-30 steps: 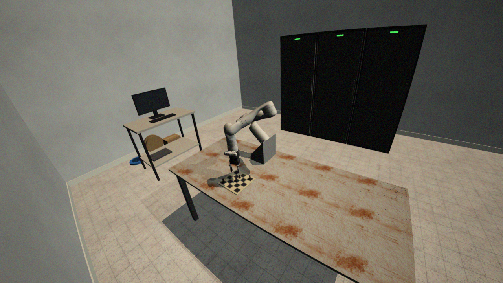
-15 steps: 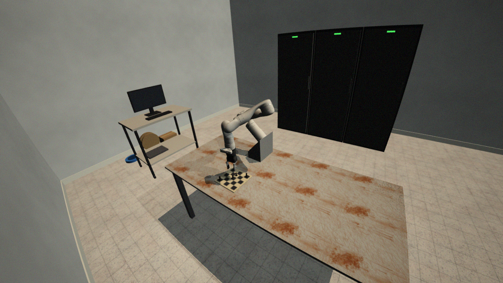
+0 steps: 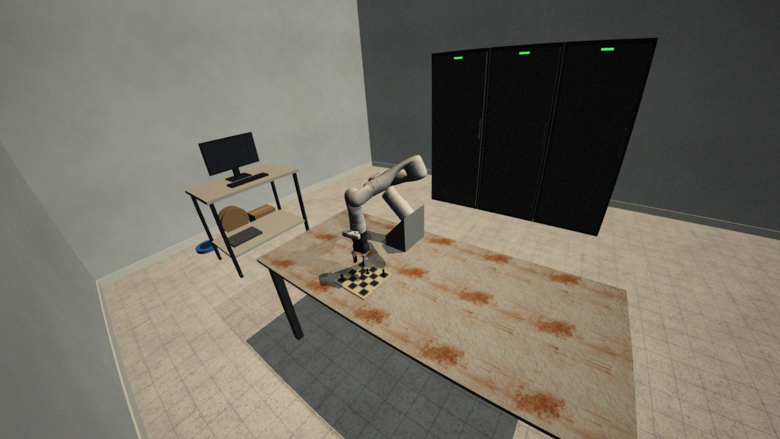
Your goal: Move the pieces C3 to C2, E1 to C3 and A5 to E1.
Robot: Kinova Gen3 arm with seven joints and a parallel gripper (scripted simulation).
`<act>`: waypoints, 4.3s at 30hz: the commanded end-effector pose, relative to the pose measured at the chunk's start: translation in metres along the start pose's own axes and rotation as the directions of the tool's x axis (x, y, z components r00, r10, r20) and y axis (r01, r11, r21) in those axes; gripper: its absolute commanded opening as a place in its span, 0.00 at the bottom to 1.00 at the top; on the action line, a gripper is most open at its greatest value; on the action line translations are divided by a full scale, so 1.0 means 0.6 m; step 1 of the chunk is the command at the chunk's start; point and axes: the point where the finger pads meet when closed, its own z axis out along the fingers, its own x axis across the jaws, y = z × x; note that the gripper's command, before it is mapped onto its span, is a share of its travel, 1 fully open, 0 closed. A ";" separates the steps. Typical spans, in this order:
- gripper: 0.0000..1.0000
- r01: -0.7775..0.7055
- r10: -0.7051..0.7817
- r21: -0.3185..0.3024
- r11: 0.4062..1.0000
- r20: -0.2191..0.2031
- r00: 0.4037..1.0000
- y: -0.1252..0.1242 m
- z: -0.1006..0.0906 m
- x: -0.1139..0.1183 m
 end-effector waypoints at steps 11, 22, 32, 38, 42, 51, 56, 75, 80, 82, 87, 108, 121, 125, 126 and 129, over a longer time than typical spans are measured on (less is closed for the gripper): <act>0.68 -0.021 0.021 0.010 1.000 0.003 1.000 -0.003 -0.002 -0.002; 0.68 -0.021 0.021 0.010 1.000 0.003 1.000 -0.003 -0.002 -0.002; 0.68 -0.021 0.021 0.010 1.000 0.003 1.000 -0.003 -0.002 -0.002; 0.68 -0.021 0.021 0.010 1.000 0.003 1.000 -0.003 -0.002 -0.002; 0.68 -0.021 0.021 0.010 1.000 0.003 1.000 -0.003 -0.002 -0.002; 0.68 -0.021 0.021 0.010 1.000 0.003 1.000 -0.003 0.000 -0.002; 0.68 -0.022 0.022 0.010 1.000 0.003 1.000 -0.003 0.004 -0.002; 0.68 -0.023 0.022 0.010 1.000 0.003 1.000 -0.003 0.036 -0.002; 0.68 -0.023 0.022 0.010 1.000 0.003 1.000 -0.004 0.049 -0.002; 0.68 -0.022 0.022 0.010 1.000 0.003 1.000 -0.004 0.054 -0.002; 0.68 -0.022 0.022 0.010 1.000 0.003 1.000 -0.004 0.066 -0.003; 0.68 -0.022 0.021 0.010 1.000 0.003 1.000 -0.005 0.084 -0.003; 0.68 -0.021 0.021 0.010 1.000 0.003 1.000 -0.005 0.084 -0.003; 0.68 -0.021 0.021 0.010 1.000 0.003 1.000 -0.005 0.084 -0.003; 0.68 -0.021 0.021 0.010 1.000 0.003 1.000 -0.005 0.084 -0.003; 0.68 -0.021 0.021 0.010 1.000 0.003 1.000 -0.005 0.084 -0.003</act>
